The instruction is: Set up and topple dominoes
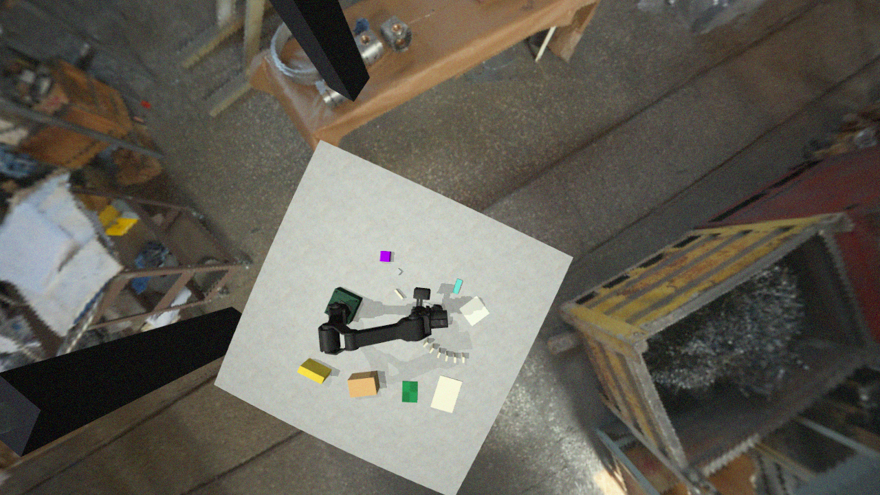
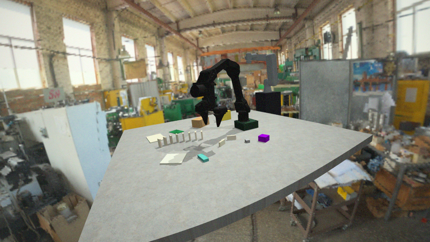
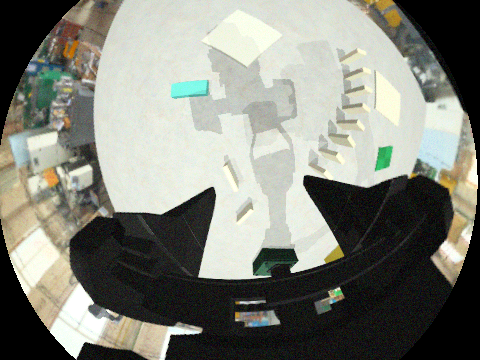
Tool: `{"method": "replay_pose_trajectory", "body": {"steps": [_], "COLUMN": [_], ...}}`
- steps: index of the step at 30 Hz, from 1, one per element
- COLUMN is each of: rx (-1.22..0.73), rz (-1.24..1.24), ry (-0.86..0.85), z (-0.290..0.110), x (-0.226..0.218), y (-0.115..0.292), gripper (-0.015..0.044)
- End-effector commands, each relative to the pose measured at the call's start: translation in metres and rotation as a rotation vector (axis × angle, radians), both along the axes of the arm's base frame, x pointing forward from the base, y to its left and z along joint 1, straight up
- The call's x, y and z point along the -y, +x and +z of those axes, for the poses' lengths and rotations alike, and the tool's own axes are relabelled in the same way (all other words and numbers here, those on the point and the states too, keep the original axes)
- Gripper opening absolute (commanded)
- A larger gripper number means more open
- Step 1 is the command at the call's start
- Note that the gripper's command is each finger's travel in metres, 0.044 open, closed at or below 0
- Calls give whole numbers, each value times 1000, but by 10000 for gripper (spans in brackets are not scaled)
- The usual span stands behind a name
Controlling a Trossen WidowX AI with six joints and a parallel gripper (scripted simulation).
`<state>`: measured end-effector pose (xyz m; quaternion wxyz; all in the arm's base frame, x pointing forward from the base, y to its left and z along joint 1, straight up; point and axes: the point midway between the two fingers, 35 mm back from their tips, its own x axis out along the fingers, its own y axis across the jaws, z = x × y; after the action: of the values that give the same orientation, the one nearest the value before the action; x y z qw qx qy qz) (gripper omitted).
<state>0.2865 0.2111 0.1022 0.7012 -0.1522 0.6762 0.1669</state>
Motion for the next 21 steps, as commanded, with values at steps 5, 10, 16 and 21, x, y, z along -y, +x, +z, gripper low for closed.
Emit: {"method": "replay_pose_trajectory", "body": {"steps": [5, 10, 16, 21], "rx": [-5, -5, -4, -4], "rz": [240, 243, 240, 240], "ry": [-6, -5, -6, -6], "z": [-23, -70, -86, -92], "x": [-39, -41, -40, -40], "y": [-27, -24, -22, -22], "gripper": [440, 440, 440, 440]}}
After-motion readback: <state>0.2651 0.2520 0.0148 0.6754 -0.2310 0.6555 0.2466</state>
